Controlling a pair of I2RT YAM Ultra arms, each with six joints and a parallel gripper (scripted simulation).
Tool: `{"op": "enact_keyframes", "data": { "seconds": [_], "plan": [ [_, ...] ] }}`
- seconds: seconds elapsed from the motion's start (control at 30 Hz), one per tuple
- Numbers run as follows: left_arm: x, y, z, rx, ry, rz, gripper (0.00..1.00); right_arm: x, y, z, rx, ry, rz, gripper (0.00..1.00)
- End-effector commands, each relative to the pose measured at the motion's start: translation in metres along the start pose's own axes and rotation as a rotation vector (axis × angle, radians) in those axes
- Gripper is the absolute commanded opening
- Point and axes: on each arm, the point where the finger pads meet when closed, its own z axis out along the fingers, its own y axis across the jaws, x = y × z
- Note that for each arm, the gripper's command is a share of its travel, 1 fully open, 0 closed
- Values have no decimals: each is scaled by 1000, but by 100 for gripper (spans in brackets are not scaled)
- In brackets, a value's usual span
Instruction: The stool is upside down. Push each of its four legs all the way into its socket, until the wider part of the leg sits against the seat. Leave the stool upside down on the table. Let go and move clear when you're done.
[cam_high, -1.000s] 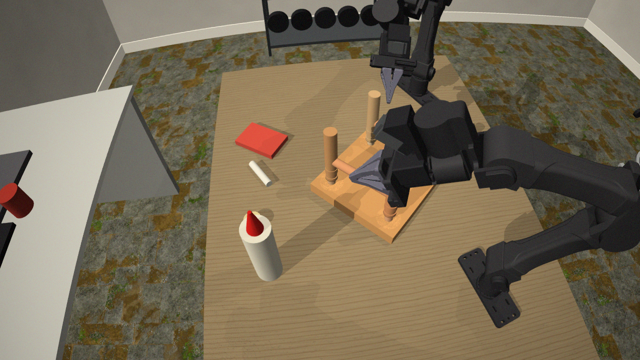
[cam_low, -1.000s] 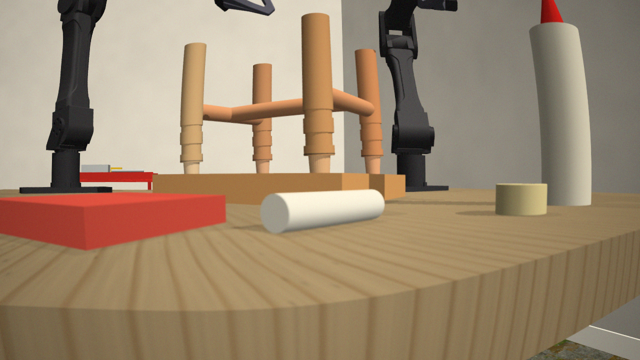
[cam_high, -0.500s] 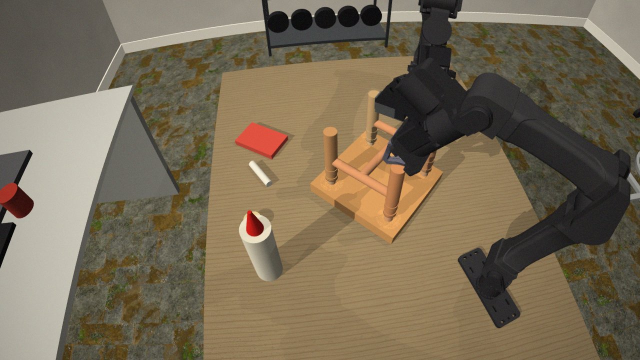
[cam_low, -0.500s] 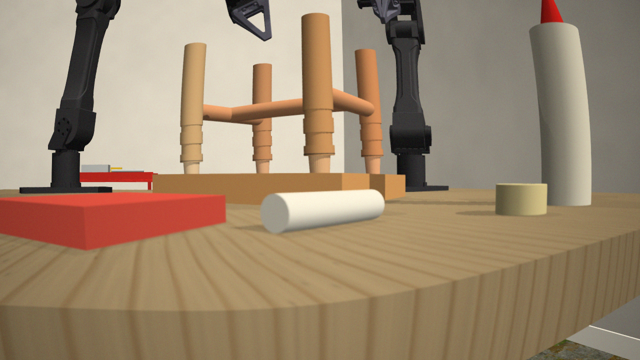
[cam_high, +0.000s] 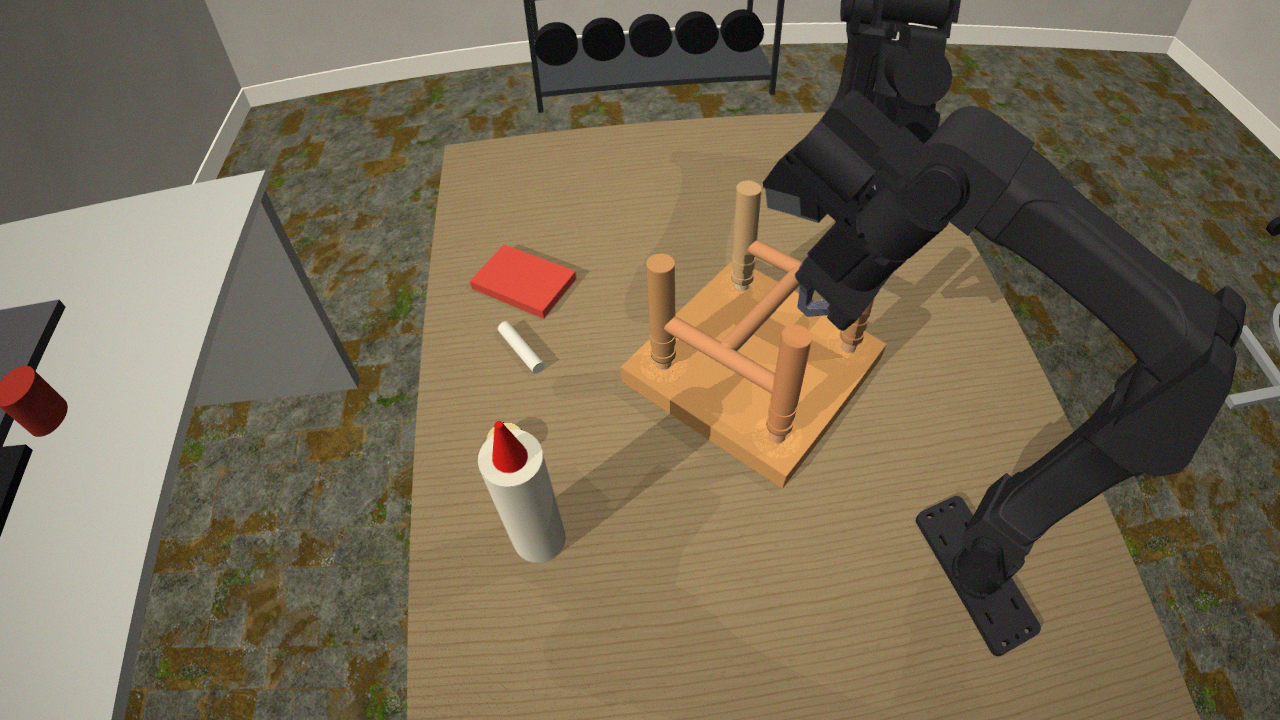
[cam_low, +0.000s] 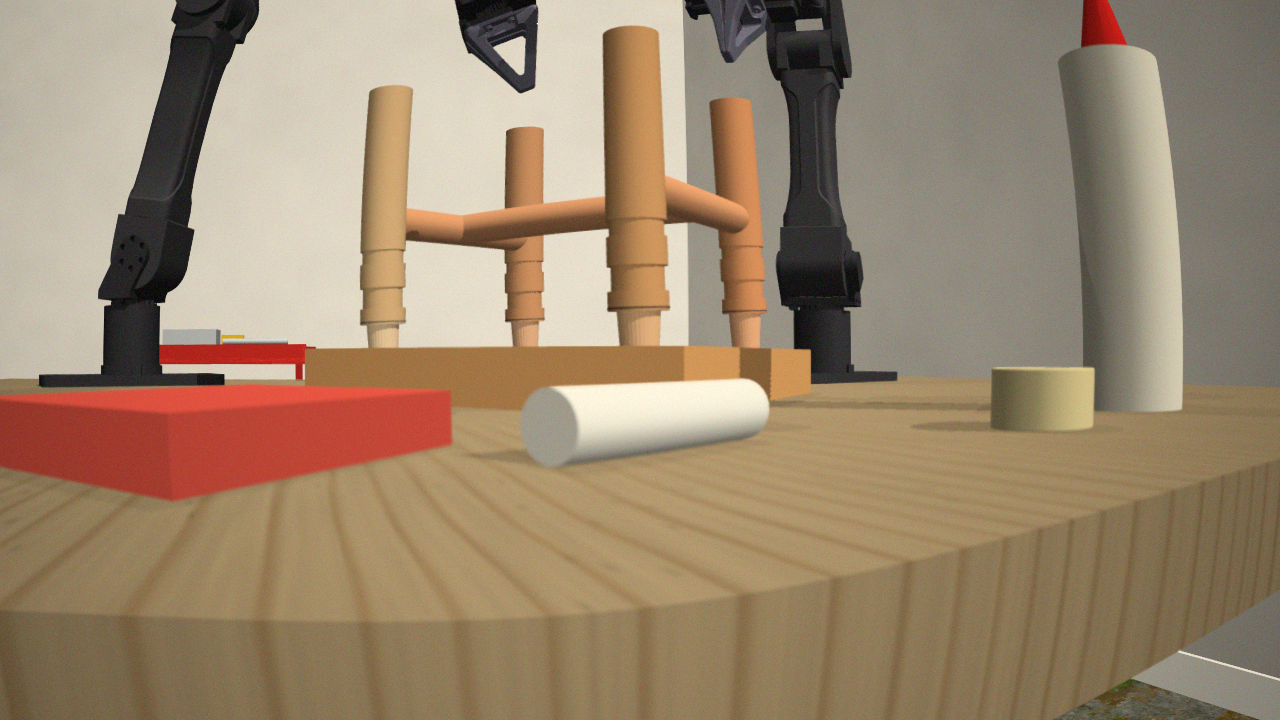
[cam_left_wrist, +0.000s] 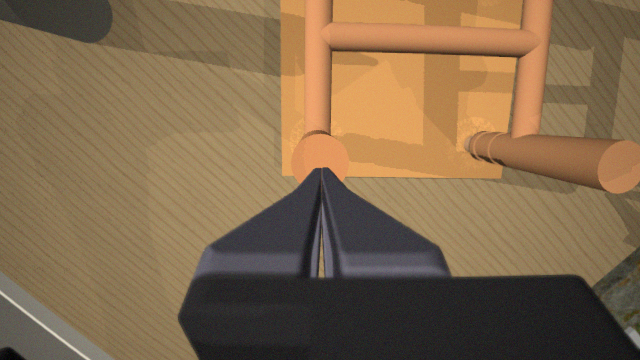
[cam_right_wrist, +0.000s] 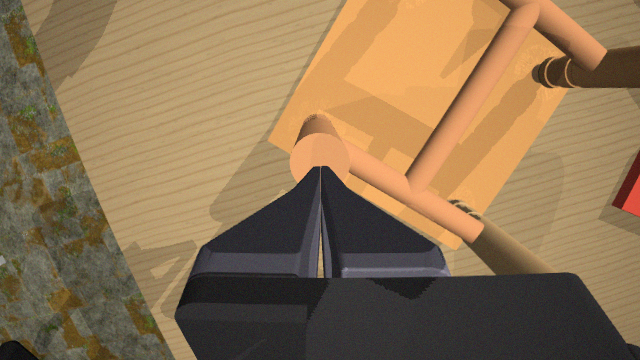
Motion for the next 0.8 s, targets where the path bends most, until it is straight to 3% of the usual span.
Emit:
{"op": "enact_keyframes", "data": {
  "seconds": [0.0,0.77],
  "plan": [
    [-2,-5,-6,15,-38,9,0,-5,9,-24,-15,-57,-21,0],
    [7,5,21,-8,-41,-3,0,-7,1,-21,-3,-52,-4,0]
  ]
}}
